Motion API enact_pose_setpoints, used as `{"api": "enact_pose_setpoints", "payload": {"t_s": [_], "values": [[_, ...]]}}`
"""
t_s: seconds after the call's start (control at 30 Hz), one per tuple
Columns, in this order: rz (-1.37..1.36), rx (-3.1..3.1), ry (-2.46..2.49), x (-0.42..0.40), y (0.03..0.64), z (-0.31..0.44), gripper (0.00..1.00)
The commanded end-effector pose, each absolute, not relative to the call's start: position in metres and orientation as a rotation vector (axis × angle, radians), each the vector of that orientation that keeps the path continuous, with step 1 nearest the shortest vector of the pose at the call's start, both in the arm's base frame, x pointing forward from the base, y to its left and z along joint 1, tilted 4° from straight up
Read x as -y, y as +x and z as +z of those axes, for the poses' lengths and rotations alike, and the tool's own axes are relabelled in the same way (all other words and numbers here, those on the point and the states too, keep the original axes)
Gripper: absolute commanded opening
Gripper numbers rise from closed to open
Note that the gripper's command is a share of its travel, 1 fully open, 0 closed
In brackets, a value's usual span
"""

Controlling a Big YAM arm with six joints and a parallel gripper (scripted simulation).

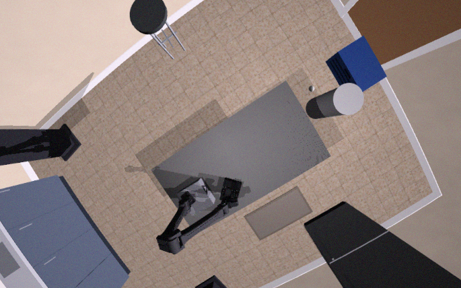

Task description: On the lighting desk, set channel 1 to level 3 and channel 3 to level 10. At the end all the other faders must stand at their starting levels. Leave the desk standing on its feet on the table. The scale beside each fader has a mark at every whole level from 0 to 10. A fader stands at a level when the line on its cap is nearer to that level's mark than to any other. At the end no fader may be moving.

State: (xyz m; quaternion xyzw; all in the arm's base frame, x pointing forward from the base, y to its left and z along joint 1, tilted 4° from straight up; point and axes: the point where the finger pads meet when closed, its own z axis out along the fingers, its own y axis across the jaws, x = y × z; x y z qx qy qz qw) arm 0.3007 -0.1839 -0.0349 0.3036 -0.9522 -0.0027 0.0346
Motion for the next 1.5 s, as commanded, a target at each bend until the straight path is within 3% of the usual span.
{"api": "enact_pose_setpoints", "payload": {"t_s": [0.0,1.47], "values": [[0.032,2.954,0.942,0.19,0.327,-0.026,0.0],[0.021,2.951,0.94,0.177,0.342,-0.027,0.0]]}}
